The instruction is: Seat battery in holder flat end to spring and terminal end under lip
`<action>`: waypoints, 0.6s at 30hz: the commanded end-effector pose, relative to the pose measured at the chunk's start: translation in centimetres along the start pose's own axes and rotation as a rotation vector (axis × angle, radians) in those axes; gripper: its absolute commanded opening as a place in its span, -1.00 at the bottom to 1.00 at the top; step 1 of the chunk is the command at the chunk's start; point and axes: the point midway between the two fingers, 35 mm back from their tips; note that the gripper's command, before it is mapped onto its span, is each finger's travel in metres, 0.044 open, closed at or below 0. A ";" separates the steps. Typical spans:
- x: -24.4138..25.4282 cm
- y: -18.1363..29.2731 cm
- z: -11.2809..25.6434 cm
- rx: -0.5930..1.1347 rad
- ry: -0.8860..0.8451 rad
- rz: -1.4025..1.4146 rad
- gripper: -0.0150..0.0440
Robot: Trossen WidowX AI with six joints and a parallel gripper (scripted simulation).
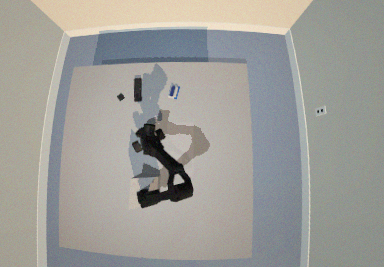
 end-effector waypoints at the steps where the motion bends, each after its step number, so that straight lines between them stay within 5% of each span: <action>1: 0.2 0.6 -0.4 0.048 -0.002 0.003 -0.29; 18: 0.2 0.4 -0.7 0.144 0.006 0.005 -0.29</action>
Point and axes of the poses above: the point midway between the two fingers, 35 mm back from their tips, its own z axis back along the fingers, its own x axis across the jaws, y = z × x, and after that the axes turned 10 degrees about -z, right-handed
